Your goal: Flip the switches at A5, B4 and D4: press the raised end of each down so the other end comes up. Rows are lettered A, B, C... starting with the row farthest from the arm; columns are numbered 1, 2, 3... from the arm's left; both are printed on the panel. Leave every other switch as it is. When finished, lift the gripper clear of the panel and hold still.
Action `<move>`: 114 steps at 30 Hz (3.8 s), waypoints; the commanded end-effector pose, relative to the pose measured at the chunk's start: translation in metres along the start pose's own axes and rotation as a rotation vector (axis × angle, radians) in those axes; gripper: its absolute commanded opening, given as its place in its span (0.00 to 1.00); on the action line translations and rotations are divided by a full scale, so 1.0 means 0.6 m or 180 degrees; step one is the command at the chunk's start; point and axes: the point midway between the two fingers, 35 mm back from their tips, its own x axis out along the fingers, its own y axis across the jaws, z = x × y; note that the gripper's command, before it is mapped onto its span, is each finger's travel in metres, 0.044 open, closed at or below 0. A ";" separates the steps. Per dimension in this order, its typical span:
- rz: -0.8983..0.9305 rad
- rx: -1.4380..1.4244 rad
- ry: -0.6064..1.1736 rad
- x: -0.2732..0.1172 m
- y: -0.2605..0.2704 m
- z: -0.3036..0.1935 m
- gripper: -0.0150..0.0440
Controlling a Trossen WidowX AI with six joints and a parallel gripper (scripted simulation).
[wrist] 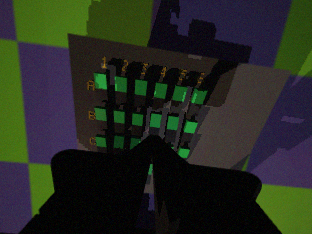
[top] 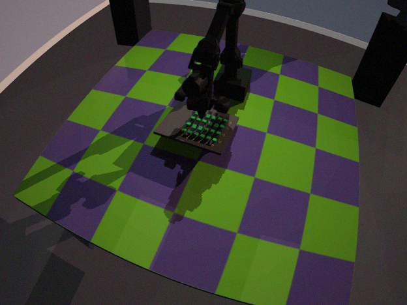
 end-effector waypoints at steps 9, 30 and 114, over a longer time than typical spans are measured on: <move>-0.0010 0.0005 -0.0074 -0.043 -0.001 -0.090 0.25; -0.0010 0.0005 -0.0148 0.033 -0.001 -0.162 0.25; -0.0016 0.0017 -0.0131 0.057 -0.001 -0.159 0.25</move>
